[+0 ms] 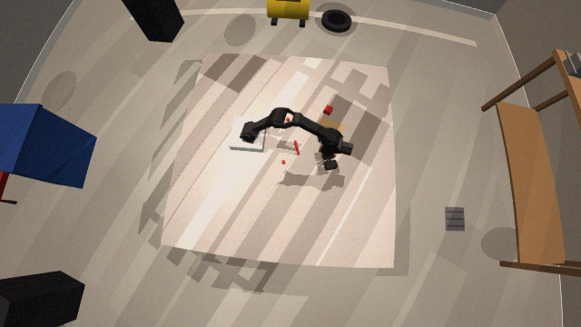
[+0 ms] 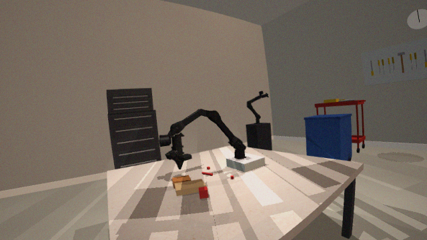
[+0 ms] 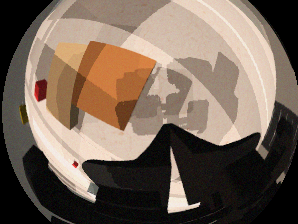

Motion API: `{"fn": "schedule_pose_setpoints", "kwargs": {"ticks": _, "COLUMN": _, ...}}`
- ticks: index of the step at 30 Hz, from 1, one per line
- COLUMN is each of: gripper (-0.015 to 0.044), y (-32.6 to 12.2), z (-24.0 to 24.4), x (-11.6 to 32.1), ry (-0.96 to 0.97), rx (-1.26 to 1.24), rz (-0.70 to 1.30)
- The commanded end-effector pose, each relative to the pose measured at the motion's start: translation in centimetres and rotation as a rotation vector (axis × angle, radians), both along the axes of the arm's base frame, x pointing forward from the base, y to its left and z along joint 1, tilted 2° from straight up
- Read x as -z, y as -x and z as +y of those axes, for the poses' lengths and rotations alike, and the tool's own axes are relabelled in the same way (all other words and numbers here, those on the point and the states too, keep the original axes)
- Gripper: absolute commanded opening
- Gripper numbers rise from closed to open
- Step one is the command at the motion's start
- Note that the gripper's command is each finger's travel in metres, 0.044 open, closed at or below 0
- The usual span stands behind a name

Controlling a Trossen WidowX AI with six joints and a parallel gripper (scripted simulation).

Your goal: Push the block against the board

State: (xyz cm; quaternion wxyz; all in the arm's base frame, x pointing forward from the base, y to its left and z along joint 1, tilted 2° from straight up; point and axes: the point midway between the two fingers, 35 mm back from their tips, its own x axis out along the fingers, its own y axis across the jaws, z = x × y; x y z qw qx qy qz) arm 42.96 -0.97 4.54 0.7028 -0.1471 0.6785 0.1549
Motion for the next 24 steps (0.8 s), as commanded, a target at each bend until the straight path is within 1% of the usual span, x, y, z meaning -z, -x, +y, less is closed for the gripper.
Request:
{"fn": "schedule_pose_setpoints", "kwargs": {"ticks": 1, "gripper": 0.0000, "y": 0.0, "z": 0.1, "x": 0.2, "ry": -0.004, "rx": -0.039, "rz": 0.003}}
{"fn": "schedule_pose_setpoints", "kwargs": {"ticks": 24, "gripper": 0.0000, "y": -0.7, "z": 0.8, "x": 4.5, "ry": 0.017, "rx": -0.820, "rz": -0.010}}
